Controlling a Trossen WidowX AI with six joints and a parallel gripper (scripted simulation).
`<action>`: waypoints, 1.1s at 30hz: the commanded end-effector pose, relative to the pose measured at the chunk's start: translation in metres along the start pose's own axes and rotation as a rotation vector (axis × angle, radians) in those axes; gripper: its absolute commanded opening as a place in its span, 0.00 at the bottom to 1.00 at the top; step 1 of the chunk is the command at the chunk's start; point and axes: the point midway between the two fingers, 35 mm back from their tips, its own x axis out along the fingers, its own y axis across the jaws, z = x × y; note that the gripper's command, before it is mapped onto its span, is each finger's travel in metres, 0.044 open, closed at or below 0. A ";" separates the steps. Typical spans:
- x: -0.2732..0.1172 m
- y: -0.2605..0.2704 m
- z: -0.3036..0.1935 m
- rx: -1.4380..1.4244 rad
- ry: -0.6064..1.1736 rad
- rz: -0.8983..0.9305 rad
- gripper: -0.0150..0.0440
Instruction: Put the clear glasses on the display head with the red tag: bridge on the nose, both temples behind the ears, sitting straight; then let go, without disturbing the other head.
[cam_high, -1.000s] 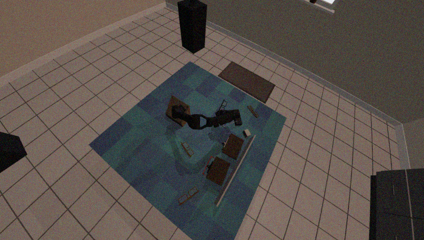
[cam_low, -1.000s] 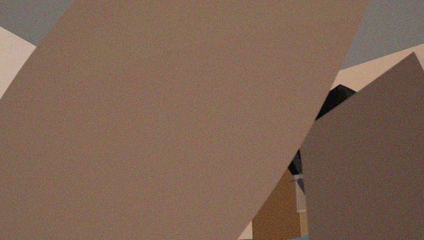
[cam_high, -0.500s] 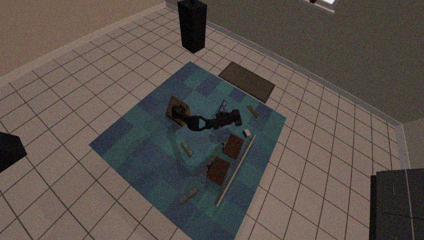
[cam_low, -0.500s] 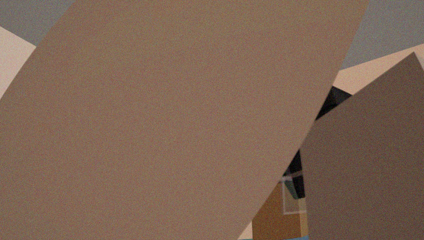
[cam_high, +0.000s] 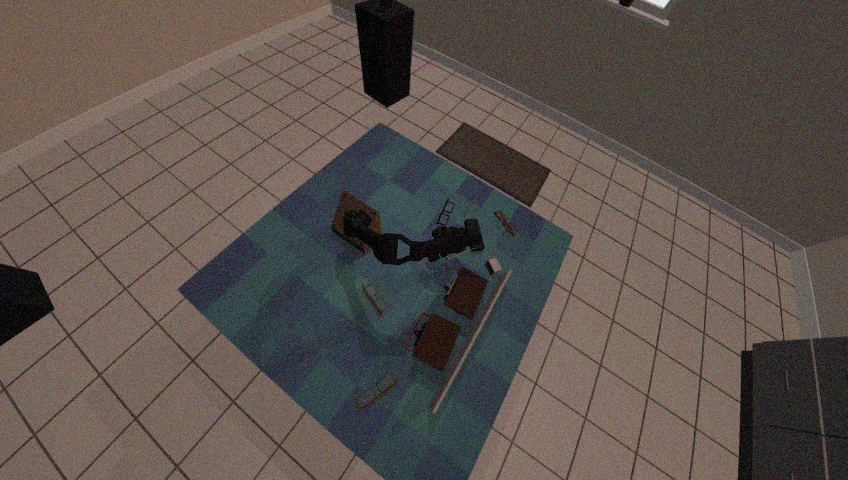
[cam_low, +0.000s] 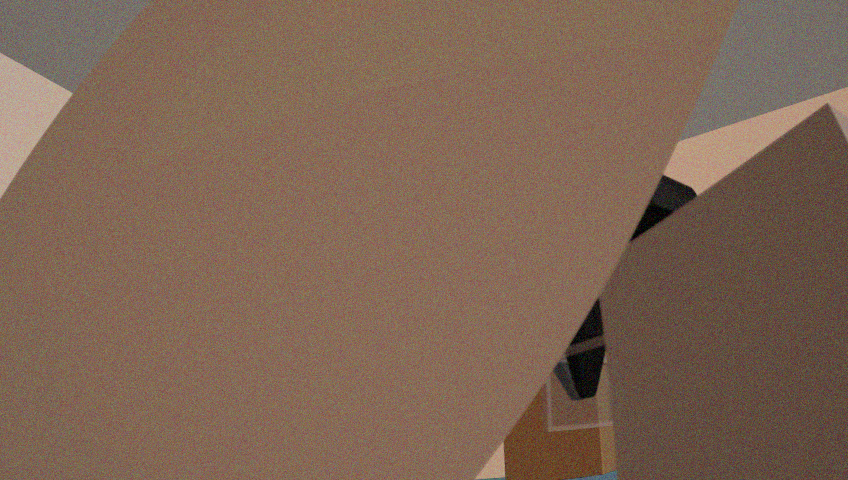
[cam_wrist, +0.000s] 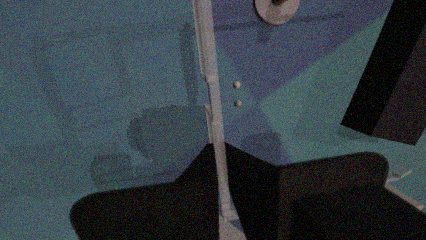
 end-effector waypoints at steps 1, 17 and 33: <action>0.001 0.001 -0.002 -0.003 0.002 0.004 0.25; 0.001 0.001 0.001 -0.003 0.002 0.004 0.25; -0.039 0.000 0.010 -0.003 0.000 0.001 0.25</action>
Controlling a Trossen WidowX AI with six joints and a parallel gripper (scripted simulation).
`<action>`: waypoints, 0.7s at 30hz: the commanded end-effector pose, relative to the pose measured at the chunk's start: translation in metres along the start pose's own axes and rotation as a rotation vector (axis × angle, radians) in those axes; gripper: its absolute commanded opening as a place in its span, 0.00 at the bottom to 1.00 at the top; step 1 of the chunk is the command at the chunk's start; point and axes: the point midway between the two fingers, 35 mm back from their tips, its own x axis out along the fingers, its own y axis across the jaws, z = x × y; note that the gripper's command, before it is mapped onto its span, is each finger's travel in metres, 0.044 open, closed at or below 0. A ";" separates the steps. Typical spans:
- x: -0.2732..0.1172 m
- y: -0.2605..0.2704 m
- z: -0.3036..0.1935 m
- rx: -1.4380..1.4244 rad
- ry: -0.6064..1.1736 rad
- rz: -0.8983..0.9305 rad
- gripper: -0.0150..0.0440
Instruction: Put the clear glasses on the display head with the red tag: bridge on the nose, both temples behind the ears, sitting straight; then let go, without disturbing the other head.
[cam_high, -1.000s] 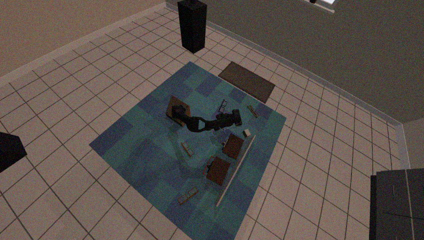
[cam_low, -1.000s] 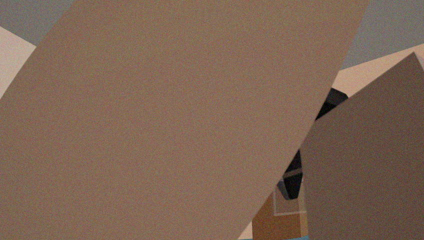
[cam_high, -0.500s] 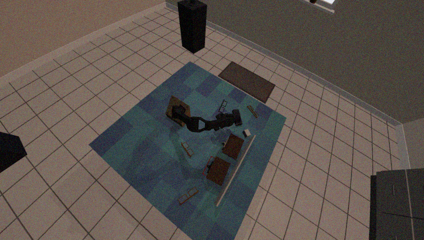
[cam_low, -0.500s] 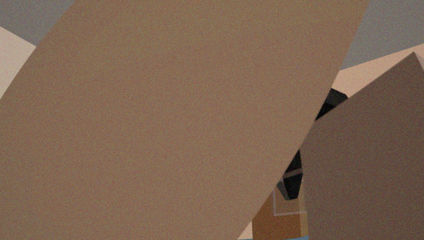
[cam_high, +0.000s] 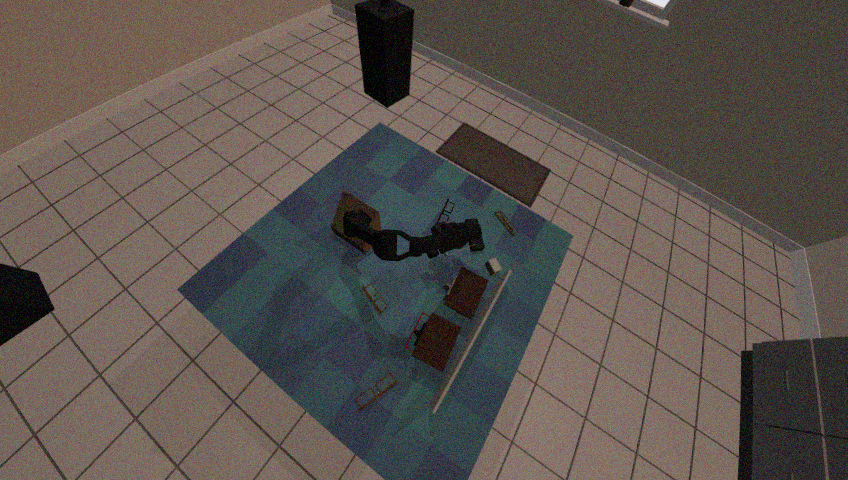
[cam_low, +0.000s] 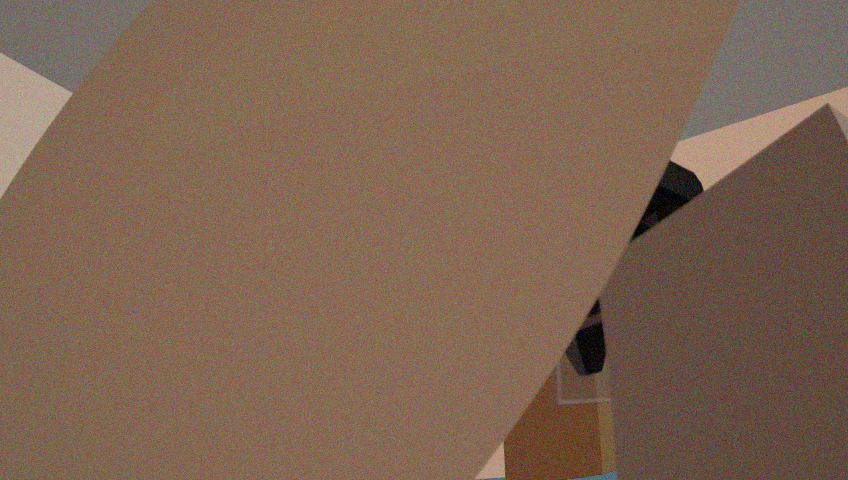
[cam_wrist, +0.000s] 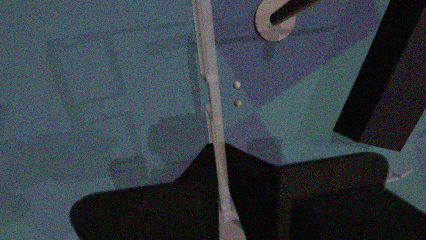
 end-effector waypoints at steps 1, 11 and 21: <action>-0.031 -0.002 0.000 0.011 0.004 -0.013 0.25; -0.046 0.008 -0.006 0.023 -0.020 -0.029 0.25; -0.056 0.047 -0.035 0.070 -0.104 -0.103 0.25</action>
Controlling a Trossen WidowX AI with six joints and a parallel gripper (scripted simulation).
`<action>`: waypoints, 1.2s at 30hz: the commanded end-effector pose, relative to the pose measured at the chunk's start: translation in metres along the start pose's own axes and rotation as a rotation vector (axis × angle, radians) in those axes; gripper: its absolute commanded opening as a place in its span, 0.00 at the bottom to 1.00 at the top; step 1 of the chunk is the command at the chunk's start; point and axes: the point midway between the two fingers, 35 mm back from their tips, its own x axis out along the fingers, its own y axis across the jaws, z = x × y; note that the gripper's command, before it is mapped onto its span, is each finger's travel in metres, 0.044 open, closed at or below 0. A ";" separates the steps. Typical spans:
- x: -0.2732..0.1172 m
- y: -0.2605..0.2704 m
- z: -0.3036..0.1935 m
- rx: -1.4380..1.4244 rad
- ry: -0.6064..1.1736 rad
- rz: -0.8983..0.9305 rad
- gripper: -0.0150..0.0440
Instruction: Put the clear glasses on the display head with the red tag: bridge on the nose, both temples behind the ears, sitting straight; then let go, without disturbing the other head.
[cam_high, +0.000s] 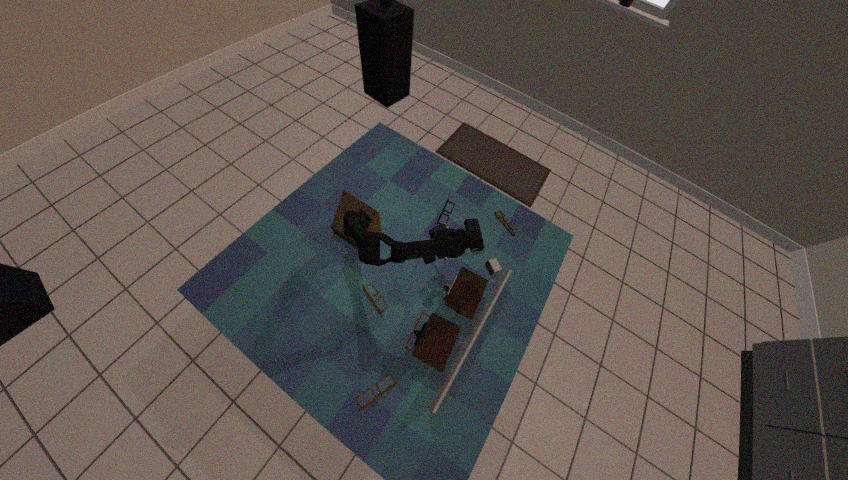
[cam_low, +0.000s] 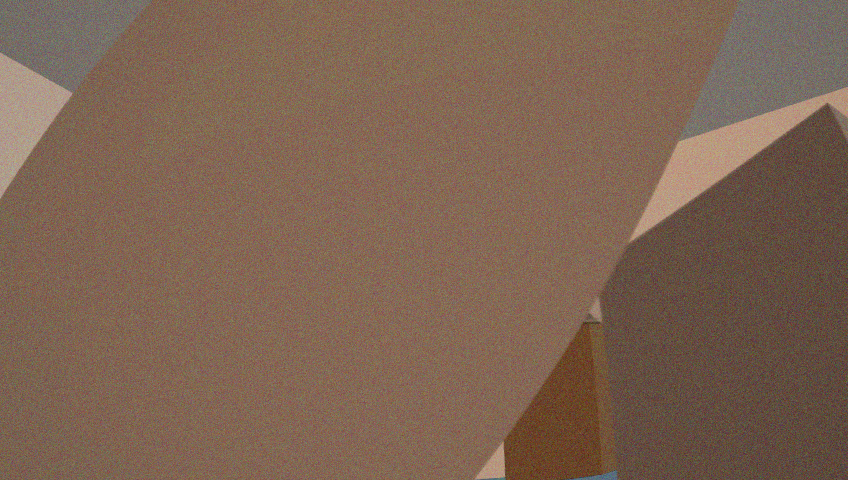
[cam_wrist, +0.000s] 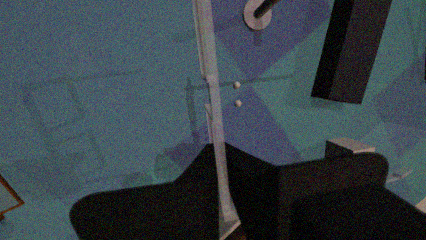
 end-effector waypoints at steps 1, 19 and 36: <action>-0.003 0.018 -0.010 0.011 -0.040 -0.024 0.25; -0.025 0.092 -0.048 0.100 -0.139 -0.179 0.25; -0.041 0.164 -0.063 0.184 -0.164 -0.336 0.25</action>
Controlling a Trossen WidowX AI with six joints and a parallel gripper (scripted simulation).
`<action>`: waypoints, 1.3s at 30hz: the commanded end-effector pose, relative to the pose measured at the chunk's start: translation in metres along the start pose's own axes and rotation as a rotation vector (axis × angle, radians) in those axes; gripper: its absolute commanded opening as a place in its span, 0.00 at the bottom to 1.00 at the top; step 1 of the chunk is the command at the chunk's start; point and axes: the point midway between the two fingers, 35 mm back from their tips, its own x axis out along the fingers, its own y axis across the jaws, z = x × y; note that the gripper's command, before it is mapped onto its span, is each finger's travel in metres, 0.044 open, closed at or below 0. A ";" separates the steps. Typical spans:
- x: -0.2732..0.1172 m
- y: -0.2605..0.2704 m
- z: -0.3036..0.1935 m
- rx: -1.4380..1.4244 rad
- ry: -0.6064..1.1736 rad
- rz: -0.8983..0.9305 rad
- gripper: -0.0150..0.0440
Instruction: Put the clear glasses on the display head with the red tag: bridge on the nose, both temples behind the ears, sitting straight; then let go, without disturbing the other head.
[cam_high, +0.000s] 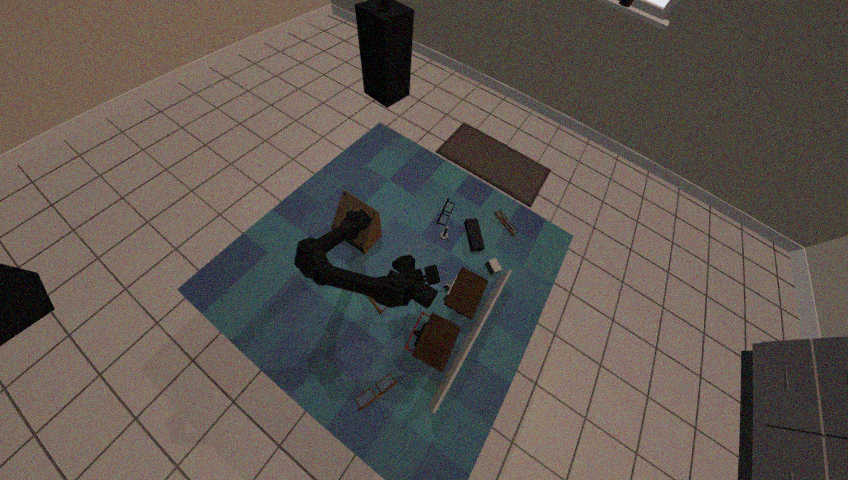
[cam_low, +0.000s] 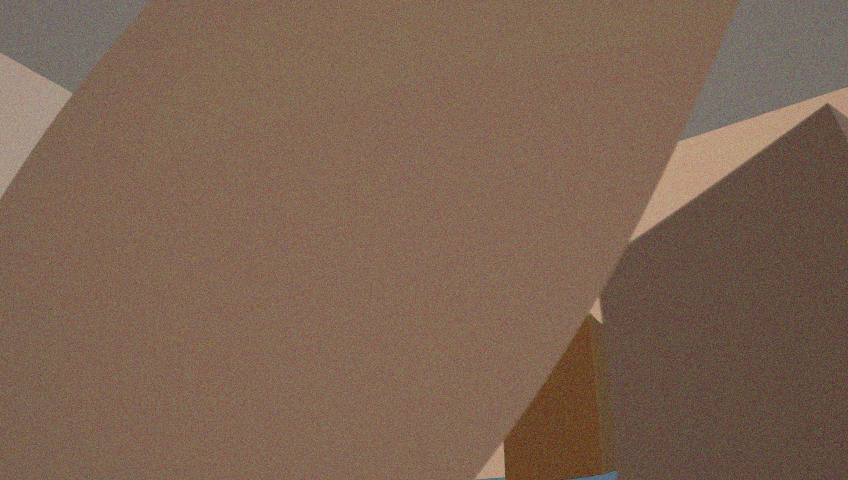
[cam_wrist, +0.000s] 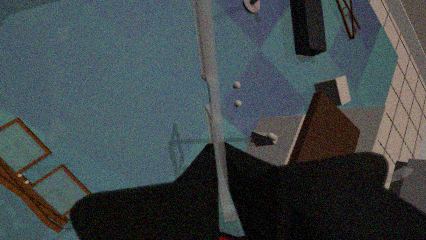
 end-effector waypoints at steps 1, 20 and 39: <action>-0.008 0.017 -0.002 0.011 -0.008 -0.036 0.25; -0.046 0.083 -0.003 0.076 0.044 -0.210 0.25; -0.077 0.138 0.016 0.115 0.174 -0.352 0.25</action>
